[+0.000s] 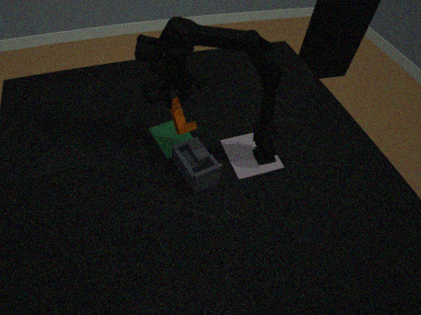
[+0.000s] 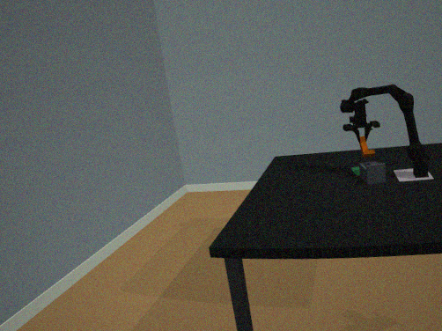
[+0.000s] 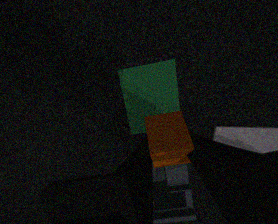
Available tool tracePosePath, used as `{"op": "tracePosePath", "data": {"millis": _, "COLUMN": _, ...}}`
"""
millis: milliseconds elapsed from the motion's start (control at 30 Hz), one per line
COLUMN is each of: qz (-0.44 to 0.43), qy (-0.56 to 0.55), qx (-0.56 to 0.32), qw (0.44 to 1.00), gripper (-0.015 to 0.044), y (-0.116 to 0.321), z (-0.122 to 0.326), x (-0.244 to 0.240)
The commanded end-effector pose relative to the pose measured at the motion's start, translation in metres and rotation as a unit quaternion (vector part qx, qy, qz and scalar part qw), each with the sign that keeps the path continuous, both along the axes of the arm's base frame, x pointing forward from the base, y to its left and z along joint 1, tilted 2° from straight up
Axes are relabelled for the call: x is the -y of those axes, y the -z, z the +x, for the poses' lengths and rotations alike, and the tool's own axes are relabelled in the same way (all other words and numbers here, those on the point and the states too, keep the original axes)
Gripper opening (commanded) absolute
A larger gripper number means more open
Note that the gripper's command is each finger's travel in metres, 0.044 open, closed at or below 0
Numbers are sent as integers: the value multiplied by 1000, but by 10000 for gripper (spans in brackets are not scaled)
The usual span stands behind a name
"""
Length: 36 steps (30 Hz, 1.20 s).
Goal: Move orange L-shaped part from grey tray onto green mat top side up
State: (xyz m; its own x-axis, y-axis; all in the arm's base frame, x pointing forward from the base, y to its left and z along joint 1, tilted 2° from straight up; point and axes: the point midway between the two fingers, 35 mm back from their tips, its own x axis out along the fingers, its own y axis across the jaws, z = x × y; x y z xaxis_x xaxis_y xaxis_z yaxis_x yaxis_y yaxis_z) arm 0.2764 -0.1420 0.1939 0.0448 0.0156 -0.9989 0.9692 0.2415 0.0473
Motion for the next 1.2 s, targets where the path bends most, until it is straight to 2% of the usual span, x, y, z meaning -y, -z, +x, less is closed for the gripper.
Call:
{"op": "tracePosePath", "data": {"millis": 0, "qz": 2, "qy": -2, "qx": -2, "qw": 1000, "gripper": 0, "y": 1, "z": 4, "x": 18}}
{"op": "tracePosePath", "data": {"millis": 167, "qz": 1, "qy": -2, "qx": -2, "qw": 1000, "gripper": 0, "y": 2, "z": 6, "x": 35}}
{"op": "tracePosePath", "data": {"millis": 1167, "qz": 2, "qy": -2, "qx": -2, "qw": 1000, "gripper": 0, "y": 42, "z": 8, "x": 34}}
